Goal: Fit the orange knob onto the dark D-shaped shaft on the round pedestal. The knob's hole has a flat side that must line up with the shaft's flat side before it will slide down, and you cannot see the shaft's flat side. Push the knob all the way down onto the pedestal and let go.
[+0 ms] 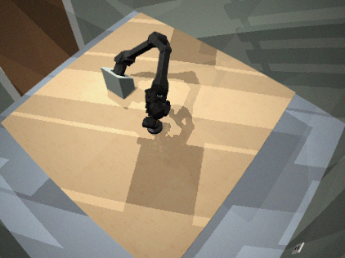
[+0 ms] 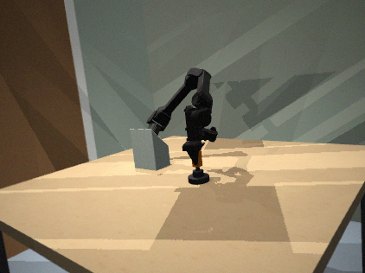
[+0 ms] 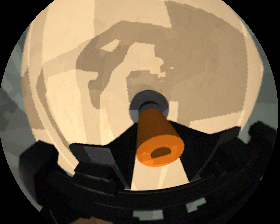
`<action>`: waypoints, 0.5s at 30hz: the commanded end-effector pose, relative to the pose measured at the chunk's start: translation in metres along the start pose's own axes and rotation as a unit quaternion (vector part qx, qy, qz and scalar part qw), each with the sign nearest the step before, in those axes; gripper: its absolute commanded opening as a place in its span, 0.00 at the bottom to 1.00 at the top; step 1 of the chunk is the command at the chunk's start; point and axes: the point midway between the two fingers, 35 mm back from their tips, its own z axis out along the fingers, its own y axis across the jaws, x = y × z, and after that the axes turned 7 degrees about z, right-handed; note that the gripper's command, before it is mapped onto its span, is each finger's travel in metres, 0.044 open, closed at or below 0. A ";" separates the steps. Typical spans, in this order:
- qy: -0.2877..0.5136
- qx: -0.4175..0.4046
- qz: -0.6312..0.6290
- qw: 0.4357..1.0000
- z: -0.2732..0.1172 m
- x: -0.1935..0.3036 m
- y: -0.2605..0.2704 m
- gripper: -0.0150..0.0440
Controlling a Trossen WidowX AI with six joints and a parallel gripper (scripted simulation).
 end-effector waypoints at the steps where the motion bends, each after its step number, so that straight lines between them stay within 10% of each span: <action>1: -0.004 0.002 -0.025 1.000 -0.004 -0.002 -0.002 0.25; 15: -0.004 0.002 -0.102 0.995 -0.002 0.000 -0.003 0.25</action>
